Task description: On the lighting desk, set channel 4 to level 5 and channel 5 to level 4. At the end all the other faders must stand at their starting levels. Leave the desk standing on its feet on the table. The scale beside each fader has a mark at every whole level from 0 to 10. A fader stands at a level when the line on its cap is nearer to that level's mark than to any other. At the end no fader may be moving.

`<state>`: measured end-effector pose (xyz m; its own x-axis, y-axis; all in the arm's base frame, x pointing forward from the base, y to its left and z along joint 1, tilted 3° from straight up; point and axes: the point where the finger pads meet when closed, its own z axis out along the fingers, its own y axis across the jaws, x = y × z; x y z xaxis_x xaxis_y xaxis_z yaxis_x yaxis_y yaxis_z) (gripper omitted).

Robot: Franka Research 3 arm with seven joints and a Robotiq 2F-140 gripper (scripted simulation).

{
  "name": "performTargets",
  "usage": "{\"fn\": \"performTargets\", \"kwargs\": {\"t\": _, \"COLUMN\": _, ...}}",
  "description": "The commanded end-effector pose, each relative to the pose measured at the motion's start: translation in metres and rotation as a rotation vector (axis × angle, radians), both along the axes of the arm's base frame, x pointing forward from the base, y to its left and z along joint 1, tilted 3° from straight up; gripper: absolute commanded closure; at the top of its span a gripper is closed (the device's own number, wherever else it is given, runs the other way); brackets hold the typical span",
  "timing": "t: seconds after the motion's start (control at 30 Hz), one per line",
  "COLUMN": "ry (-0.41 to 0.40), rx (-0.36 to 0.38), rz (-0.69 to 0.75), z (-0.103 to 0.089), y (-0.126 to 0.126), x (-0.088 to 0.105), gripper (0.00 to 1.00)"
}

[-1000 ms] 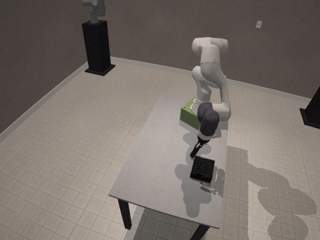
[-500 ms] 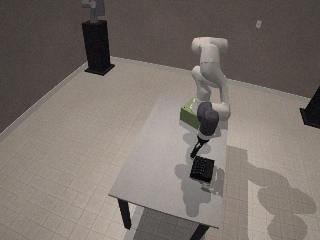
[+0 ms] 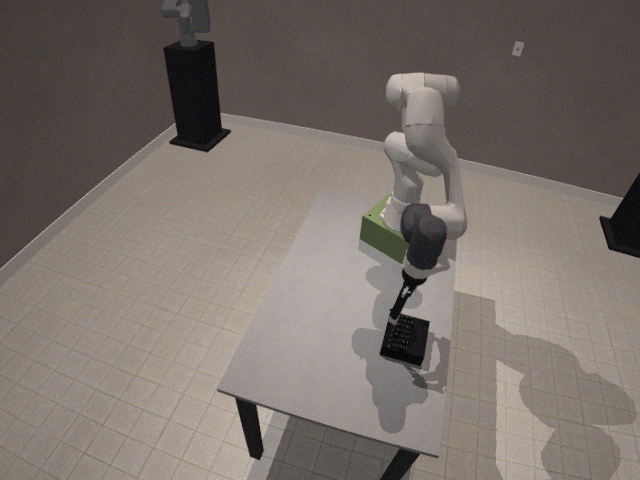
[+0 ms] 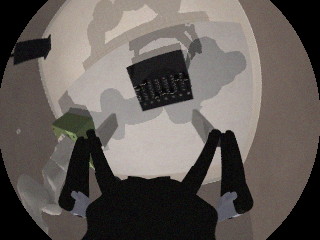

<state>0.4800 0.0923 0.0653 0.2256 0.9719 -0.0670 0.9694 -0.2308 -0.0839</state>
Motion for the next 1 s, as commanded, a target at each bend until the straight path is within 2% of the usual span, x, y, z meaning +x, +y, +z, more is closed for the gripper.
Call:
{"fn": "performTargets", "kwargs": {"t": 0.0, "ry": -0.007, "rx": 0.004, "rz": 0.028, "z": 0.0, "y": 0.0, "x": 0.001, "gripper": 0.0}}
{"fn": "performTargets", "kwargs": {"t": 0.2, "ry": -0.007, "rx": 0.004, "rz": 0.028, "z": 0.0, "y": 0.0, "x": 0.001, "gripper": 0.0}}
{"fn": "performTargets", "kwargs": {"t": 0.23, "ry": -0.055, "rx": 0.014, "rz": 0.122, "z": 0.003, "y": 0.016, "x": 0.005, "gripper": 0.0}}
{"fn": "performTargets", "kwargs": {"t": 0.6, "ry": -0.055, "rx": 0.014, "rz": 0.122, "z": 0.003, "y": 0.016, "x": 0.005, "gripper": 0.0}}
{"fn": "performTargets", "kwargs": {"t": 0.7, "ry": -0.129, "rx": 0.026, "rz": 0.269, "z": 0.009, "y": 0.04, "x": 0.01, "gripper": 0.0}}
{"fn": "performTargets", "kwargs": {"t": 0.97, "ry": -0.136, "rx": 0.027, "rz": 0.282, "z": 0.009, "y": 0.043, "x": 0.01, "gripper": 0.0}}
